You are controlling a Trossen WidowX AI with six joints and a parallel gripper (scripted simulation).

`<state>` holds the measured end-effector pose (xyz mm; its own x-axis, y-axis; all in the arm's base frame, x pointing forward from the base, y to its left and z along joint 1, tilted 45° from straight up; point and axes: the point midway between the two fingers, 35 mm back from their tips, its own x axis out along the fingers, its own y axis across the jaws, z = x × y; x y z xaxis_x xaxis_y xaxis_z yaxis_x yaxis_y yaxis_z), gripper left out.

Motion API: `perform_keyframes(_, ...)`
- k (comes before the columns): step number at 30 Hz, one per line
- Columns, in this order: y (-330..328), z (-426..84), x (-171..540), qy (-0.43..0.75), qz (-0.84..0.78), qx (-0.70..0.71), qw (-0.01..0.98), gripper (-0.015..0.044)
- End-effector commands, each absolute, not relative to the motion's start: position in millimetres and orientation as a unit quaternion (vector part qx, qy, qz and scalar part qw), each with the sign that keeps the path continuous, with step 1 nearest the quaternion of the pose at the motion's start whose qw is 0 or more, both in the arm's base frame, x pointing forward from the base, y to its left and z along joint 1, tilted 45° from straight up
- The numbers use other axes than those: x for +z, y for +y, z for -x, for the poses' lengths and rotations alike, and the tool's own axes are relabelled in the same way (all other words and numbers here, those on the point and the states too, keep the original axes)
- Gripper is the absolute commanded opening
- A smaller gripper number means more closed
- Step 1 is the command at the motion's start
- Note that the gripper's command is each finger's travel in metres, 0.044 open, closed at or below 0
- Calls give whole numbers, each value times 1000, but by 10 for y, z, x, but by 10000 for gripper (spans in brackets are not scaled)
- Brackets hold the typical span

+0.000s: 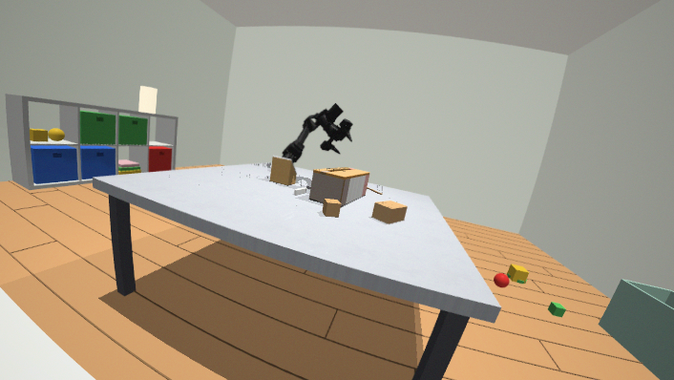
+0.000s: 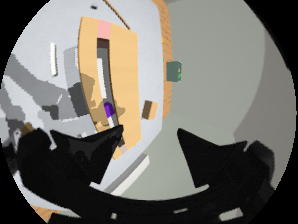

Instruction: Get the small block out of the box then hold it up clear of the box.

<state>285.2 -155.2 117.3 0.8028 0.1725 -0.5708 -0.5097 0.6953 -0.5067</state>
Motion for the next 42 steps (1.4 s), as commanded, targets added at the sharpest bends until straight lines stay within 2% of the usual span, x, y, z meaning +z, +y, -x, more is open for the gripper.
perform_keyframes(1,-1003,-2898,895,390,369,463,705,400)
perform_keyframes(8,-776,-2655,944,419,336,554,636,400)
perform_keyframes(42,-620,-2698,769,419,337,553,636,400)
